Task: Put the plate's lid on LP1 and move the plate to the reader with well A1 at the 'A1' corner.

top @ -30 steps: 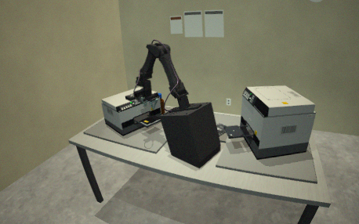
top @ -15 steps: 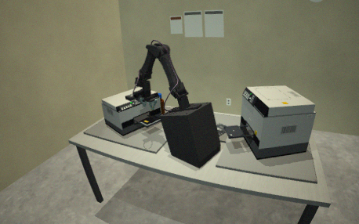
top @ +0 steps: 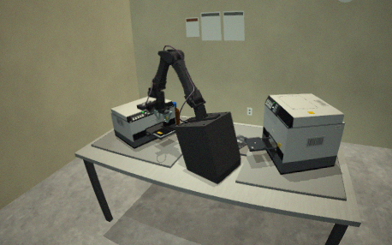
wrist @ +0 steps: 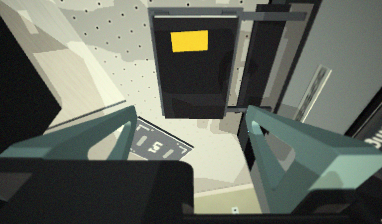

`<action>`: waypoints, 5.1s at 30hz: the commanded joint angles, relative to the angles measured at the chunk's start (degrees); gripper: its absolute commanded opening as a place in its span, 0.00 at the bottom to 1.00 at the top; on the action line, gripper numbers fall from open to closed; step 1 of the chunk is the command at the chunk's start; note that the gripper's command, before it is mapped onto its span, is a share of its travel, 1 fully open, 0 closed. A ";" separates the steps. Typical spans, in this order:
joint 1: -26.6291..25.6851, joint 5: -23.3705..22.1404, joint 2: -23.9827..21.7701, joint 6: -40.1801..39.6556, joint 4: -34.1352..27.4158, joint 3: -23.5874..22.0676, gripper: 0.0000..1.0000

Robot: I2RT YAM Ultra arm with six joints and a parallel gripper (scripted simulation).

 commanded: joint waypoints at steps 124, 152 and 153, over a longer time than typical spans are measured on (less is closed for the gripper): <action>0.05 0.01 13.75 0.15 15.46 -0.41 0.97; 0.06 0.02 13.76 0.15 15.46 -0.40 0.85; 0.06 0.02 13.76 0.15 15.46 -0.40 0.85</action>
